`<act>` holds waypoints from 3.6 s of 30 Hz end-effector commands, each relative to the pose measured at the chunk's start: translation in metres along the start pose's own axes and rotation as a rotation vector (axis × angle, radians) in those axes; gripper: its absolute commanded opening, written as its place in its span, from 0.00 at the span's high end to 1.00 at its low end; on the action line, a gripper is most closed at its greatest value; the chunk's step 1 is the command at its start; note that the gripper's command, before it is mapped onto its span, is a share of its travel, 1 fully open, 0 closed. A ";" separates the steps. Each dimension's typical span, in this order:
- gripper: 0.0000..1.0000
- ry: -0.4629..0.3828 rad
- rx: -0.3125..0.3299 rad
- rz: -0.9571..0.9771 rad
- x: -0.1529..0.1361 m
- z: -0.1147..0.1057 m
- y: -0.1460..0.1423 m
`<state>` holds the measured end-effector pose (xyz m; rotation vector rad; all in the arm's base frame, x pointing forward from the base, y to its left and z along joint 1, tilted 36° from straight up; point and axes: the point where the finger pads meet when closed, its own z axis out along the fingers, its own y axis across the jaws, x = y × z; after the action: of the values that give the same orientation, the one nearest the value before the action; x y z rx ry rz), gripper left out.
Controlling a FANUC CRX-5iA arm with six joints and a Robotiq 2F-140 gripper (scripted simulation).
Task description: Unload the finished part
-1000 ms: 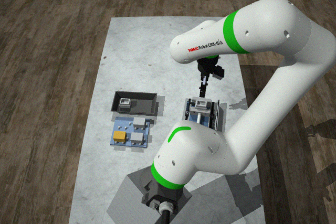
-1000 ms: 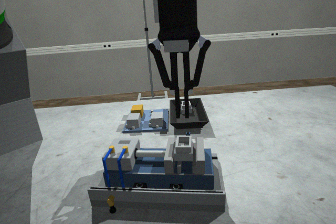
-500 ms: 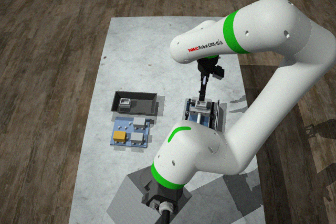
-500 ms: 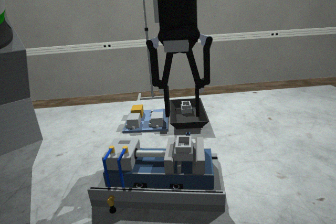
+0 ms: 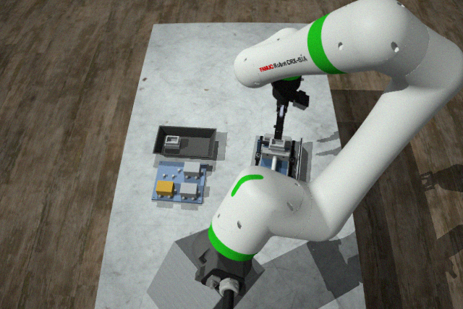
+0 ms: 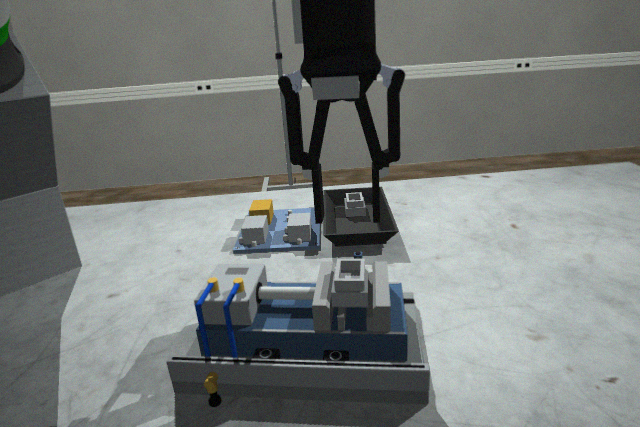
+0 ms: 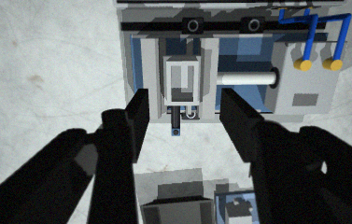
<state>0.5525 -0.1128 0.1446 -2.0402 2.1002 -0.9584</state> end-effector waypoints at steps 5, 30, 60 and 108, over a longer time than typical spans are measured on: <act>0.54 0.000 0.001 0.000 0.000 0.000 -0.001; 0.54 -0.003 -0.003 -0.001 0.000 0.020 0.000; 0.54 -0.003 -0.003 -0.001 0.001 0.060 0.000; 0.54 -0.003 -0.003 -0.001 0.001 0.063 0.000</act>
<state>0.5799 -0.1383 0.0936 -2.0442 2.1021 -0.9513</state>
